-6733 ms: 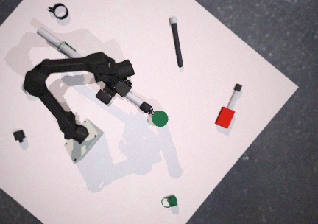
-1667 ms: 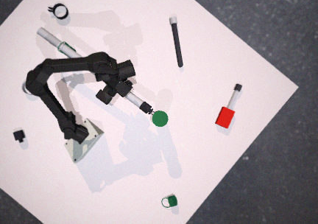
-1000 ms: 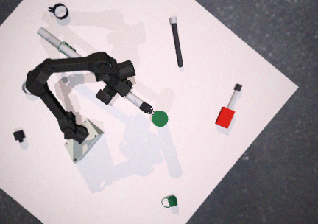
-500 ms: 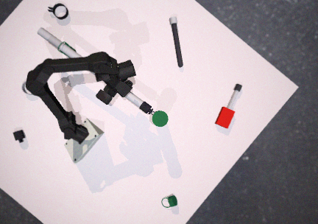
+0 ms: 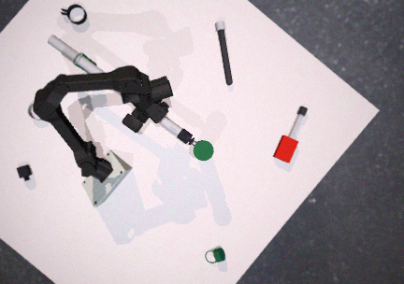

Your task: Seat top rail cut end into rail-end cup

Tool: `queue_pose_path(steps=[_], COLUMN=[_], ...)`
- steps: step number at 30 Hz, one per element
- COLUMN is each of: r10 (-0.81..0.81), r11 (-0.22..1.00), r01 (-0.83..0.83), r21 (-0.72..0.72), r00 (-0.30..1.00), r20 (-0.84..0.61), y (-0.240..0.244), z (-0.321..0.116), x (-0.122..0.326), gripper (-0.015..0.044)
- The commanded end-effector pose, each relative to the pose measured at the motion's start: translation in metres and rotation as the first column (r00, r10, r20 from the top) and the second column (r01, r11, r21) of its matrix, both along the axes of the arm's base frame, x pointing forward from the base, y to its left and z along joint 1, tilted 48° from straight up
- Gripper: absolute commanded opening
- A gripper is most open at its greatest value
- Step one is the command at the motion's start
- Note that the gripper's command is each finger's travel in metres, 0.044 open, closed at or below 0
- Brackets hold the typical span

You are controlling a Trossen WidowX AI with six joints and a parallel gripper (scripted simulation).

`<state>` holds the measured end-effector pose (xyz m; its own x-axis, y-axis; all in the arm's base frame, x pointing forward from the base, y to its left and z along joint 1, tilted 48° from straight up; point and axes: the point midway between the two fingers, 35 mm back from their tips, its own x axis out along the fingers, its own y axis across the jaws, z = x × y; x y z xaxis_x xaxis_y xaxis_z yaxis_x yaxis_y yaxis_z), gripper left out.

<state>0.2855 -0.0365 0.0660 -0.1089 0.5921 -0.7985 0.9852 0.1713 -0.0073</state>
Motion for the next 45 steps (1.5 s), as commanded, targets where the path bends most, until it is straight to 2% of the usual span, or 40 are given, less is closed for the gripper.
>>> queue_pose_path(steps=[1,45], r10=[-0.007,0.000], r11=[1.000,1.000], r01=[0.007,0.000], r21=[-0.013,-0.001], r00=[1.000,1.000], r20=[0.009,0.000], y=[-0.007,-0.011], z=[0.001,-0.005], x=[0.001,0.003], gripper=[0.0000,0.0000])
